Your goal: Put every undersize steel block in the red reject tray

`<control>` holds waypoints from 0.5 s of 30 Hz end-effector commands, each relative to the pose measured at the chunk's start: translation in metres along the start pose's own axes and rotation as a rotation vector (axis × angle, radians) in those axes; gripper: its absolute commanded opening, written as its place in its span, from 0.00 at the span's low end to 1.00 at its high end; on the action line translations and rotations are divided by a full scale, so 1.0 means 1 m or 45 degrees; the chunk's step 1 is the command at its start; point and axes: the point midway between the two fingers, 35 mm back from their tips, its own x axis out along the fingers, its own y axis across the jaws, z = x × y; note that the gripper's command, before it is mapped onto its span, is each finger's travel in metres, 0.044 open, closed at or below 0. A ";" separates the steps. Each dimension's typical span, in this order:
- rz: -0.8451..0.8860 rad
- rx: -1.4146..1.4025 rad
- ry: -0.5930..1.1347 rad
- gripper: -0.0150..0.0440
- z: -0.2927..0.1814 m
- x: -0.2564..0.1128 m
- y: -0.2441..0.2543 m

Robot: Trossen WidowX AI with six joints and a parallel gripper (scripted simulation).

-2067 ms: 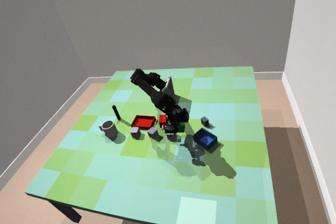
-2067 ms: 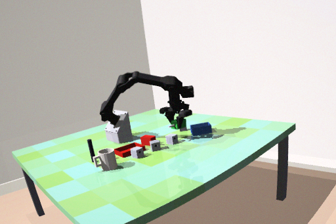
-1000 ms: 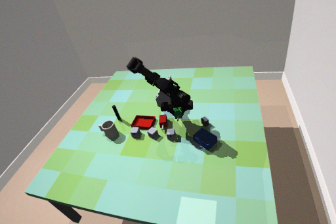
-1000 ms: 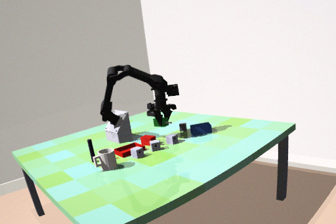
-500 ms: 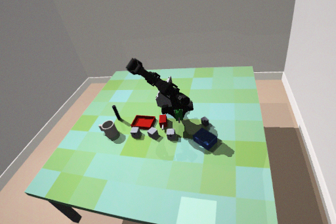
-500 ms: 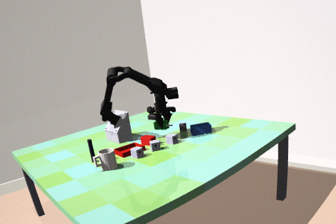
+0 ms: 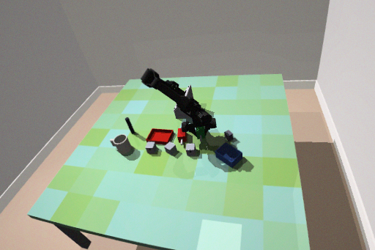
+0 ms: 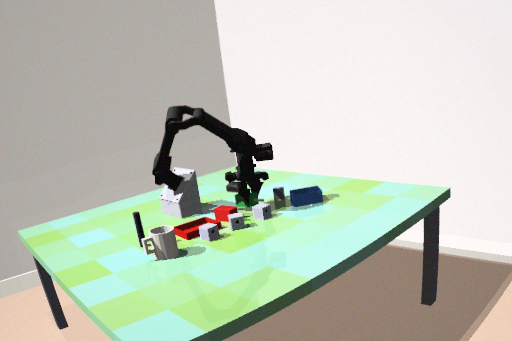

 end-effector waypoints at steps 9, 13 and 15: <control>0.006 -0.008 0.006 0.25 0.000 0.015 0.000; 0.007 -0.008 0.006 0.25 0.000 0.021 0.000; 0.001 0.000 0.001 0.30 0.000 0.017 0.000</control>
